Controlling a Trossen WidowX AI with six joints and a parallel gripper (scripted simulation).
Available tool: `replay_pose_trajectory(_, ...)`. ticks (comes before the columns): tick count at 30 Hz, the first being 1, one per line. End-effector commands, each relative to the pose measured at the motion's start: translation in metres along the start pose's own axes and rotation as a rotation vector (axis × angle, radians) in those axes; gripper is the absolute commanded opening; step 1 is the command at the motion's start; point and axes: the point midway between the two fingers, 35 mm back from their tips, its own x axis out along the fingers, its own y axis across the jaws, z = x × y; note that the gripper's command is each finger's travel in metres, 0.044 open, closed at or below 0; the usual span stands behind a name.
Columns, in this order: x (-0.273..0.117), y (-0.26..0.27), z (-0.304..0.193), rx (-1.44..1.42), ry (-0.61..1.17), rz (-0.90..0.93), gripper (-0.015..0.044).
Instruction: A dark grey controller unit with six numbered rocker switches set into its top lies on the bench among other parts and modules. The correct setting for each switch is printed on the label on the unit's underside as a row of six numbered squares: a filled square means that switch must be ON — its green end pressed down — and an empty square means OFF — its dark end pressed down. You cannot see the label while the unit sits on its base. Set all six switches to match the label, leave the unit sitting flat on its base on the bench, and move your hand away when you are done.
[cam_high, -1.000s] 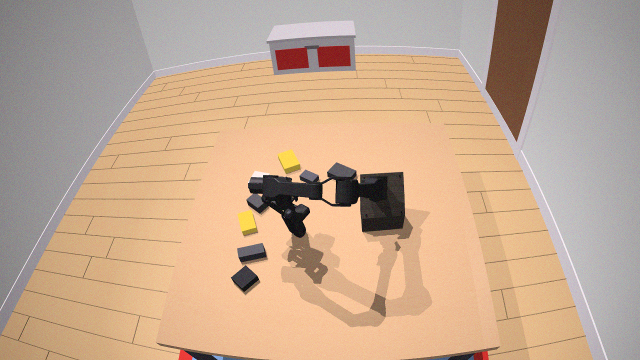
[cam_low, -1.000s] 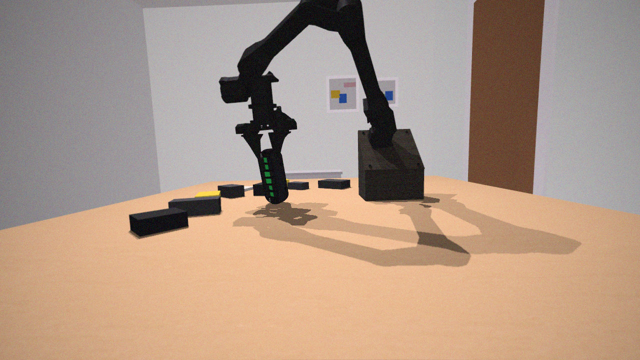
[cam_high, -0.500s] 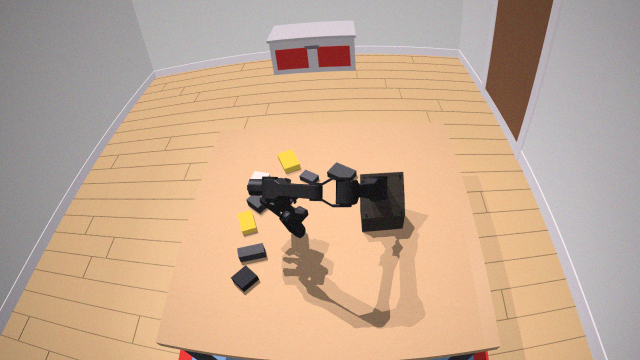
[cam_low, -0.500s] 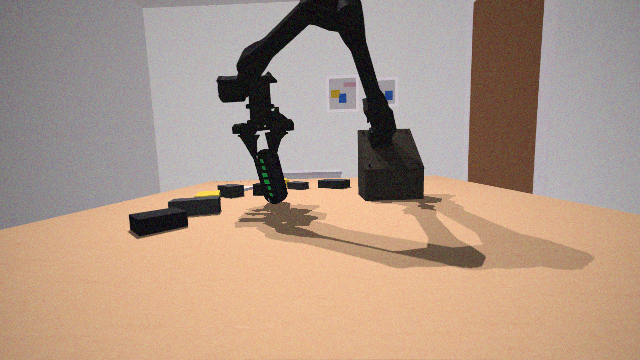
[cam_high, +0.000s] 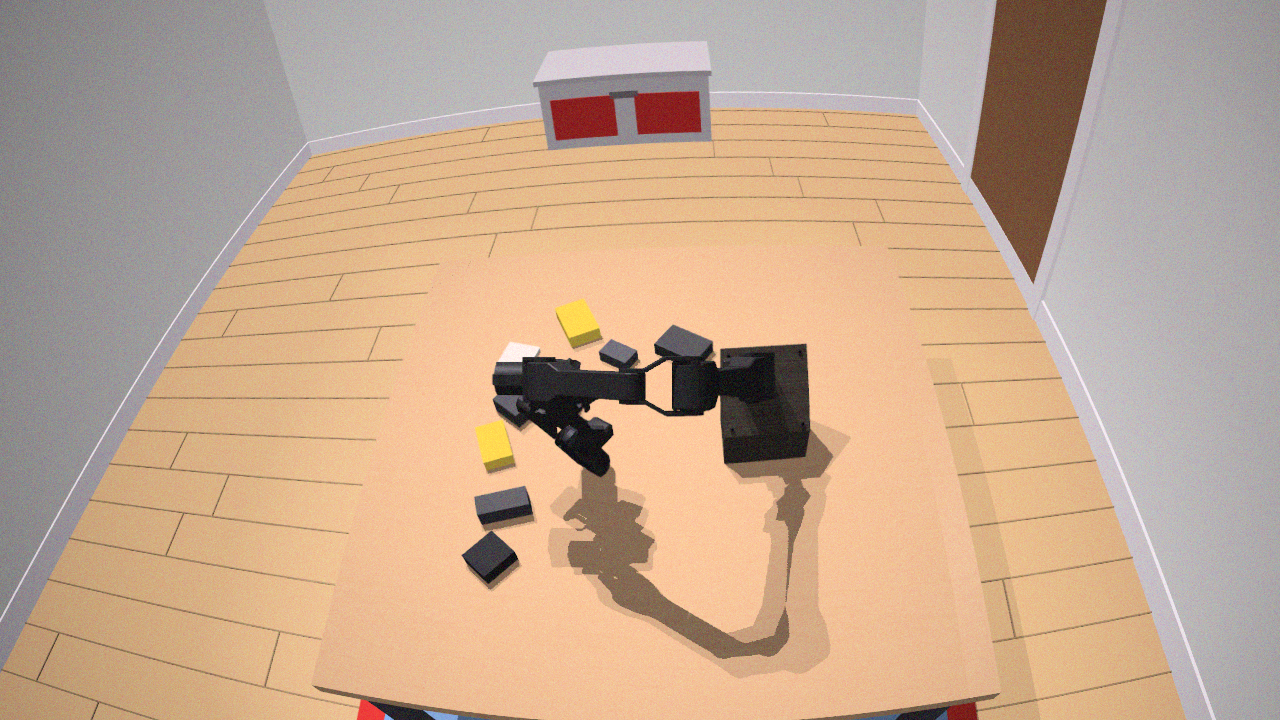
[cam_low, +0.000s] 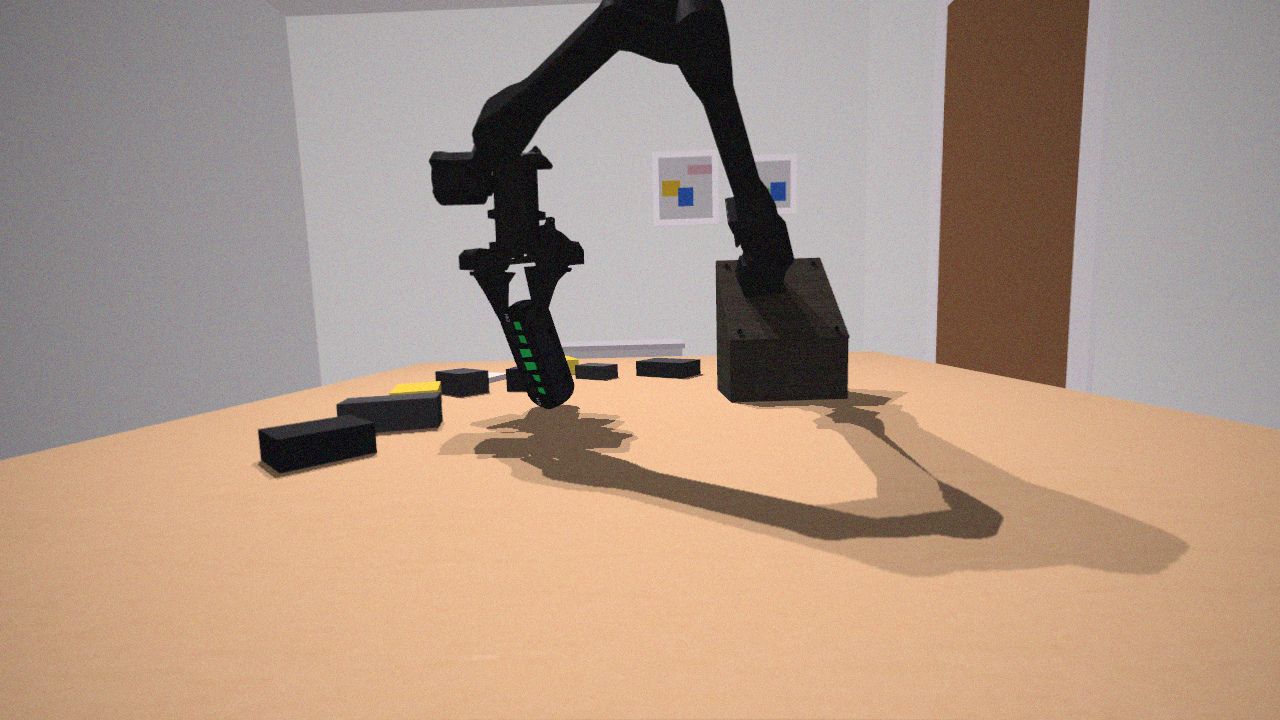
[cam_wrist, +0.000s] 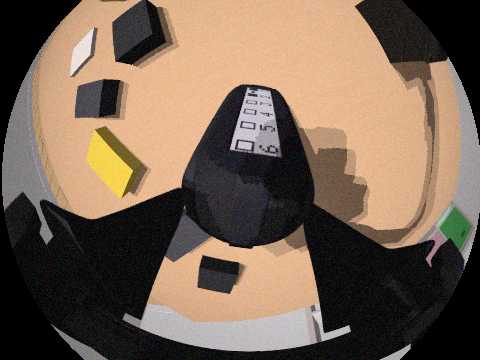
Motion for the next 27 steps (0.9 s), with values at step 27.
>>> replay_pose_trajectory(27,0.013,-0.003,-0.024,-0.005,0.003,-0.01,0.0338)
